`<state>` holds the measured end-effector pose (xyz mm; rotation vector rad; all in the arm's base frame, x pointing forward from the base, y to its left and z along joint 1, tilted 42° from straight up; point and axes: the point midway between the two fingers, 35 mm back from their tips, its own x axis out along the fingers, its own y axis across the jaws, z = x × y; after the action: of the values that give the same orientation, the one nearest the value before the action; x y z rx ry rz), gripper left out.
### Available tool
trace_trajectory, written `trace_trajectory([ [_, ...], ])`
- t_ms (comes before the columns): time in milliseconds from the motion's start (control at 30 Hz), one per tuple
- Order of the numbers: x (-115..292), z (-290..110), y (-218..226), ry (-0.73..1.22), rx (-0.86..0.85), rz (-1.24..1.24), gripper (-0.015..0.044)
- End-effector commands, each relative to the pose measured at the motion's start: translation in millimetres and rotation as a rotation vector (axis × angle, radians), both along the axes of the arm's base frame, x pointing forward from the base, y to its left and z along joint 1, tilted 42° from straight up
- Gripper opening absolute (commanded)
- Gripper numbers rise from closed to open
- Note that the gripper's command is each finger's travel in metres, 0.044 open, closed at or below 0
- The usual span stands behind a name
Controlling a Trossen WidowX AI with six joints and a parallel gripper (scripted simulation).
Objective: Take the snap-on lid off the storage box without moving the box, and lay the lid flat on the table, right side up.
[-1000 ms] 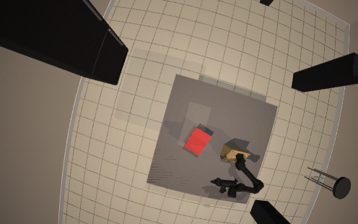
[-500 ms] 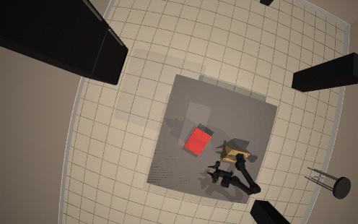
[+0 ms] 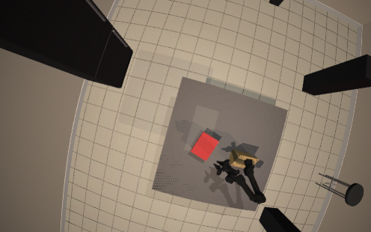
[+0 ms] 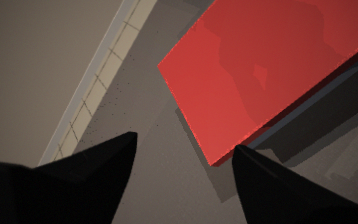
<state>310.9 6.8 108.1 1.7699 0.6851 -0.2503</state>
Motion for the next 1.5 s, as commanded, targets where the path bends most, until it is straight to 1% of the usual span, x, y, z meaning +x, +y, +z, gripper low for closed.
trace_trajectory([
  [0, -15.4, -60.7, -13.0, 0.286, 0.392, -0.379, 0.0235],
  [467, -15.7, -61.9, -13.3, 0.292, 0.402, -0.389, 0.0235],
  [533, -14.4, -67.3, -9.3, 0.293, 0.401, -0.389, 0.0235],
  [667, -12.8, -97.0, 16.5, 0.295, 0.402, -0.389, 0.0235],
  [733, -14.6, -105.7, 25.2, 0.294, 0.404, -0.389, 0.0235],
  [1467, 6.6, -119.1, 31.8, 0.293, 0.404, -0.389, 0.0235],
])
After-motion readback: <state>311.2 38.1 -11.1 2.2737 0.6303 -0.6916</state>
